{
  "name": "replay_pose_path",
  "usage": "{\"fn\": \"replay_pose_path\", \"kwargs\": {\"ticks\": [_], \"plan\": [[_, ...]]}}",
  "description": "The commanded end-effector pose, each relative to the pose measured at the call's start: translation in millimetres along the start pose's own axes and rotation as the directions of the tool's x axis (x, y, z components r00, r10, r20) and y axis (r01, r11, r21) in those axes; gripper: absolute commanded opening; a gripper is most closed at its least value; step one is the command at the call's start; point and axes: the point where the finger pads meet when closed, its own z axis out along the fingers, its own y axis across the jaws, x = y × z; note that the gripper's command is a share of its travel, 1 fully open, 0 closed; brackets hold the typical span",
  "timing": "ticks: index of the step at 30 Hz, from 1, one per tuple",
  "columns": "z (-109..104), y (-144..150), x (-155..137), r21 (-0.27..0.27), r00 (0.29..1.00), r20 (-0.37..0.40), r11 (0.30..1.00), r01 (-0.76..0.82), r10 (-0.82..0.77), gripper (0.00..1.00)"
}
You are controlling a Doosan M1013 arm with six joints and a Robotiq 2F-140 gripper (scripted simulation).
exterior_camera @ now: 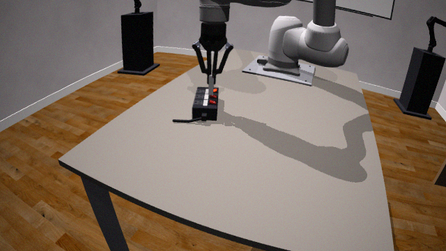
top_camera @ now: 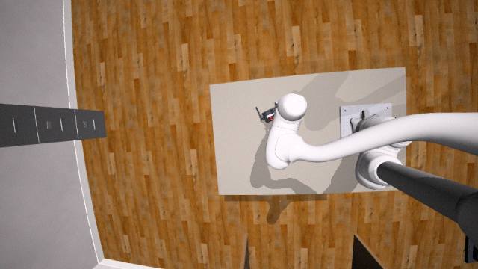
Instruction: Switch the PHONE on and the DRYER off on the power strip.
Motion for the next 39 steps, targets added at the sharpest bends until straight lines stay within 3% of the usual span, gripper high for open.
{"fn": "replay_pose_path", "kwargs": {"ticks": [1, 39], "plan": [[-0.1, 0.0, 0.0, 0.0, 1.0, 0.0, 1.0, 0.0, 0.0, 0.0], [9.2, 0.0, 0.0, 0.0, 1.0, 0.0, 1.0, 0.0, 0.0, 0.0]]}}
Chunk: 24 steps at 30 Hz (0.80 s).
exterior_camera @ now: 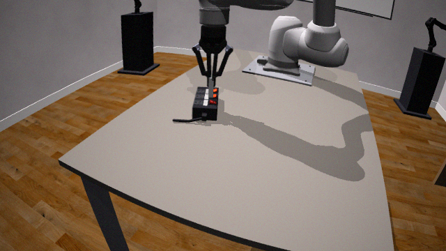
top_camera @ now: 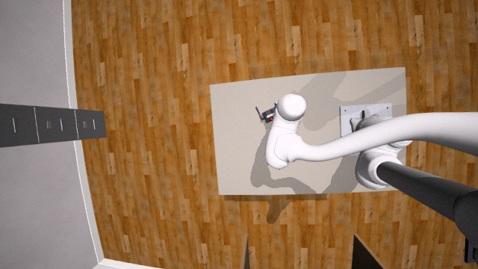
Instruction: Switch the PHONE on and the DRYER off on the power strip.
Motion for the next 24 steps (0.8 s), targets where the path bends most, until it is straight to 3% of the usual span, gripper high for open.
{"fn": "replay_pose_path", "kwargs": {"ticks": [1, 24], "plan": [[0.7, -0.1, 0.0, 0.0, 1.0, 0.0, 1.0, 0.0, 0.0, 0.0], [-7.1, -0.1, 0.0, 0.0, 1.0, 0.0, 1.0, 0.0, 0.0, 0.0]]}}
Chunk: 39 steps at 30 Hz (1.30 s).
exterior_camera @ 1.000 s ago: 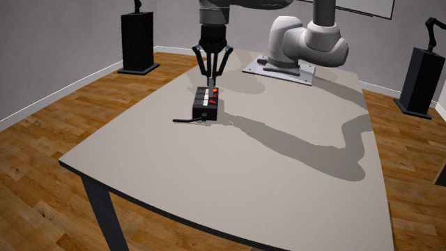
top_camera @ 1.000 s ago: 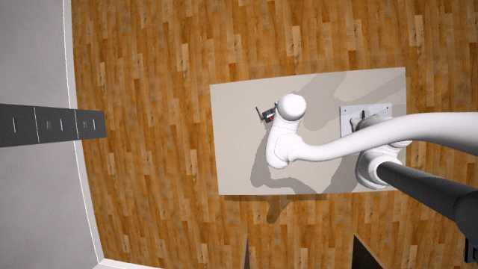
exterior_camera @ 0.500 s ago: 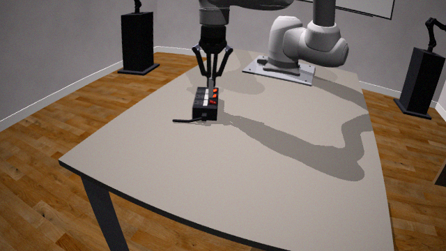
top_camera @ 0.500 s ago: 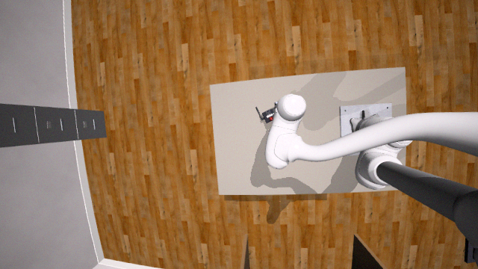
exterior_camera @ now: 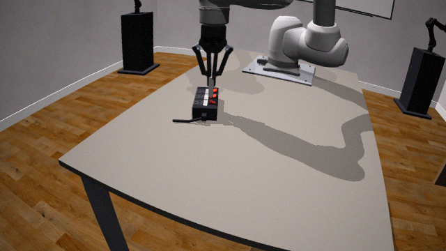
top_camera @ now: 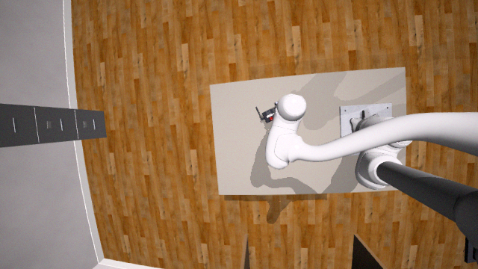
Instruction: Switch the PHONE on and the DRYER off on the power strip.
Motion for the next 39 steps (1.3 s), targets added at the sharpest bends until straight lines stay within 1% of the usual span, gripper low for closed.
{"fn": "replay_pose_path", "kwargs": {"ticks": [1, 4, 11, 15, 39], "plan": [[-8, 0, 0, 0.0, 1.0, 0.0, 1.0, 0.0, 0.0, 0.0], [-10, 0, 0, 0.0, 1.0, 0.0, 1.0, 0.0, 0.0, 0.0], [-30, 0, 0, 0.0, 1.0, 0.0, 1.0, 0.0, 0.0, 0.0], [-36, 0, 0, 0.0, 1.0, 0.0, 1.0, 0.0, 0.0, 0.0], [-38, -1, -3, 0.0, 1.0, 0.0, 1.0, 0.0, 0.0, 0.0]]}}
